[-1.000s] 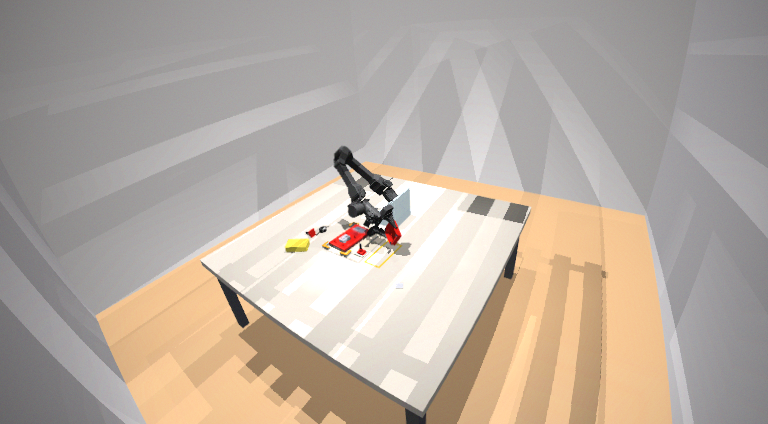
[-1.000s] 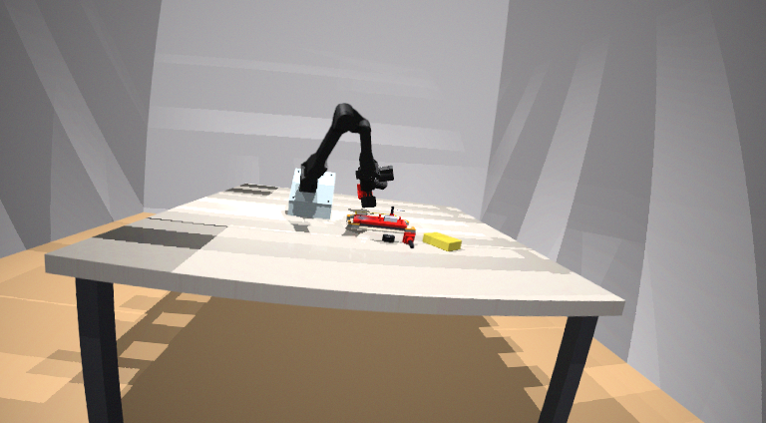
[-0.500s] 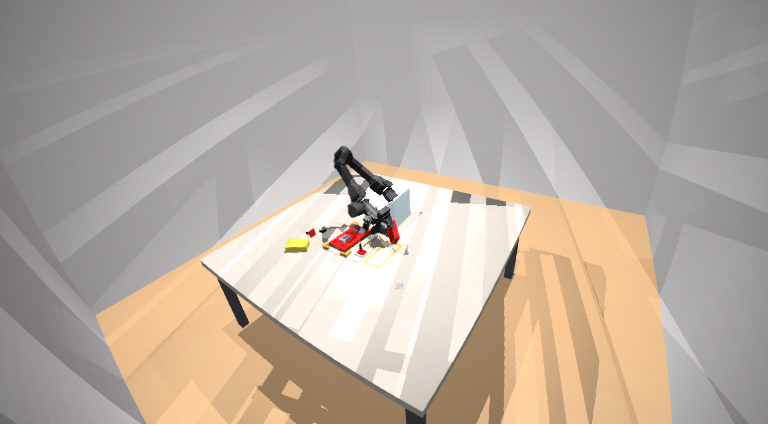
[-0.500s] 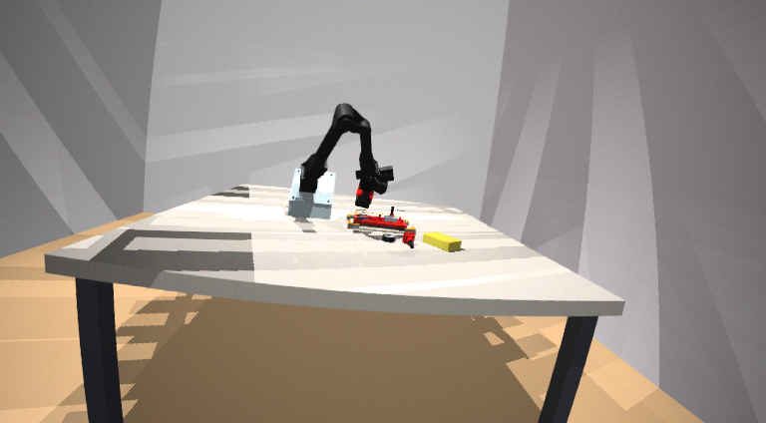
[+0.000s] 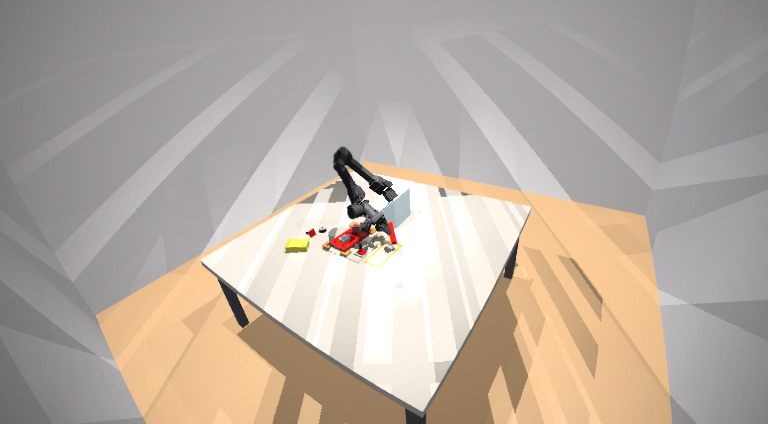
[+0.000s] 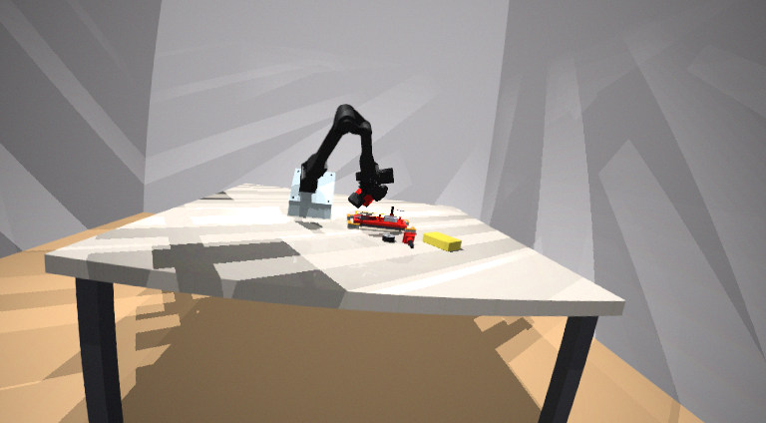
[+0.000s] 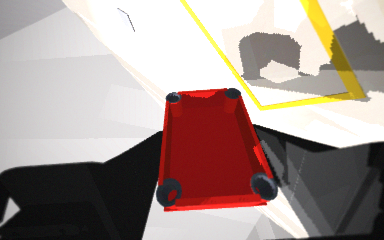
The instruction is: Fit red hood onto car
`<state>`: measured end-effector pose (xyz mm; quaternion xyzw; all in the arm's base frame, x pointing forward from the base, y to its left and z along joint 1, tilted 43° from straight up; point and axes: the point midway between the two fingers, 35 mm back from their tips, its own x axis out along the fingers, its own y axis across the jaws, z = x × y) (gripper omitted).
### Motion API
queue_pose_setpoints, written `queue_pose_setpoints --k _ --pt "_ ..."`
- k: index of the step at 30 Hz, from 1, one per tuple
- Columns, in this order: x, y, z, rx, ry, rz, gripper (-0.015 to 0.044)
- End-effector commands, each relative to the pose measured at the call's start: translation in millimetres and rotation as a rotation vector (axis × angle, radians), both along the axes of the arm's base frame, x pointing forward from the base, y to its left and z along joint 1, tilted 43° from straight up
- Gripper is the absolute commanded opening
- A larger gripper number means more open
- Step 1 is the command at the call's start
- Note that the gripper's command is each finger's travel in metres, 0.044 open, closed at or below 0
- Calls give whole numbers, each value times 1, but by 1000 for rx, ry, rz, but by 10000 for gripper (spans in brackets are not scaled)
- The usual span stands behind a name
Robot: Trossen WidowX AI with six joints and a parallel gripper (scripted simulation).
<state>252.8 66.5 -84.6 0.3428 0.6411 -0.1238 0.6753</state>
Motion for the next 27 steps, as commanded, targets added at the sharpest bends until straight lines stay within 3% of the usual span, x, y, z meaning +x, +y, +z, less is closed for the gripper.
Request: queue_pose_setpoints --k 1,20,26,27 --pt "-2 -2 -2 20 35 -107 0" --pt "-4 -37 -21 119 229 -777 0" --pt "-1 -31 -16 112 197 -690 0" --pt "-1 -32 -17 127 209 -719 26"
